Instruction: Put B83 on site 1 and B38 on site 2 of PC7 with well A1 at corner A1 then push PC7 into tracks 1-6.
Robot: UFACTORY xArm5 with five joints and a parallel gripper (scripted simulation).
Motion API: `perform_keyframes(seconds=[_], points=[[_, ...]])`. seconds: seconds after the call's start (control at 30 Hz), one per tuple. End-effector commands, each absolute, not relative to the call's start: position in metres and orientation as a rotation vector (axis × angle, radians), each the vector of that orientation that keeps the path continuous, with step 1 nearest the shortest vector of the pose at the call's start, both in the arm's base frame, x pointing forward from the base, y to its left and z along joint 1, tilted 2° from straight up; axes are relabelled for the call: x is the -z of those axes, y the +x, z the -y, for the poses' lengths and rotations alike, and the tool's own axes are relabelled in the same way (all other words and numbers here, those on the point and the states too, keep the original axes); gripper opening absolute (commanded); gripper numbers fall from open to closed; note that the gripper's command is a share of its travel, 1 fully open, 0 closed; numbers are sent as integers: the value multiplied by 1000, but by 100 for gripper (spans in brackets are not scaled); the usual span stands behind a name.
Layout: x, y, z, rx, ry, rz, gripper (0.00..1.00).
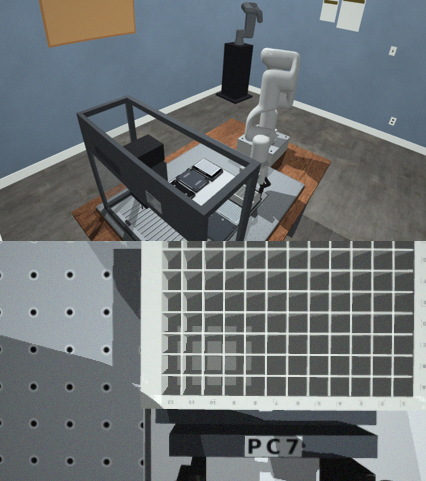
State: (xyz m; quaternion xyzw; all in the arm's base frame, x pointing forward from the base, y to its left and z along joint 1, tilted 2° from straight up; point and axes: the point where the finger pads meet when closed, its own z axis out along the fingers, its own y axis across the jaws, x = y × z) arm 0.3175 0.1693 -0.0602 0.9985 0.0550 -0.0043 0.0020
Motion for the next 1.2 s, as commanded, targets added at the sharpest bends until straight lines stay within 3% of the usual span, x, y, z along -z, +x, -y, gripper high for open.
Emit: perform_keyframes(seconds=[0.0, 1.17], points=[[59, 323, -170, -8, 3111, -172, 81], [59, 354, -174, -9, 3111, -172, 81]])
